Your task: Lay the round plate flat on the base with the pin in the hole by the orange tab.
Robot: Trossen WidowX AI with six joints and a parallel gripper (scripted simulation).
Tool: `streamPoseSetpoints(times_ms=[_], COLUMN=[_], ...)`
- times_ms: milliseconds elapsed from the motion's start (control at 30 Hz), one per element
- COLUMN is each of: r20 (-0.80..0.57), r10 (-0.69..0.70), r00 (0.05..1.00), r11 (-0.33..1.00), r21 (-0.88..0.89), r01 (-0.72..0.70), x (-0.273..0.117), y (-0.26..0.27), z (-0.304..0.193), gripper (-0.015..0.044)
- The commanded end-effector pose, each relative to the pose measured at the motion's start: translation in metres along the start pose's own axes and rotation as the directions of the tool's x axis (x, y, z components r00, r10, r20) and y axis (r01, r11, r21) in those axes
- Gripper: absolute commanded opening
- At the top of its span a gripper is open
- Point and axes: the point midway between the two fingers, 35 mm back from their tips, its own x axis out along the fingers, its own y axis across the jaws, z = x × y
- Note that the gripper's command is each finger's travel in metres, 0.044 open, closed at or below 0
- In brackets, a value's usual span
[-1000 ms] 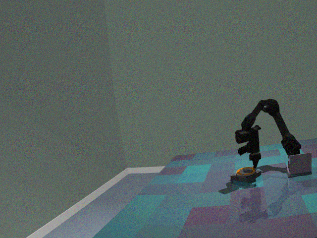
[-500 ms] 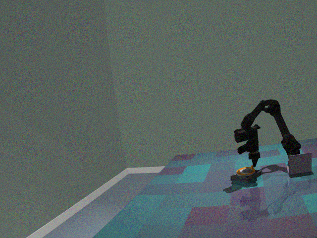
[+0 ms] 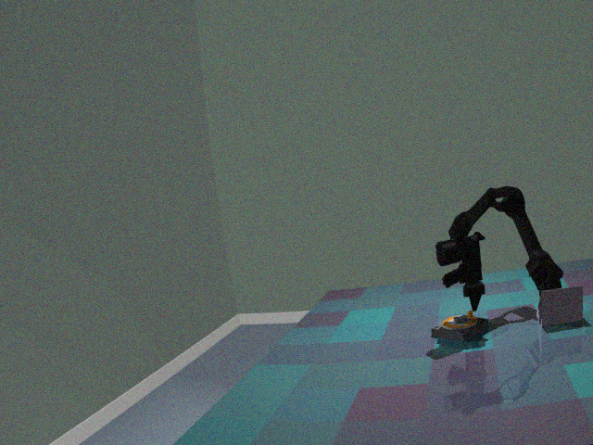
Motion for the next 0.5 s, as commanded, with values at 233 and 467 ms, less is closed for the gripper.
streamPoseSetpoints(times_ms=[233, 467], r20=[0.007, 0.009], r10=[0.002, -0.003], r00=[1.0, 1.0], r11=[1.0, 1.0], r21=[0.004, -0.002], r01=[-0.002, 0.003], x=[-0.042, -0.034], y=[-0.001, -0.001], z=[0.001, 0.001], gripper=[0.0, 0.0])
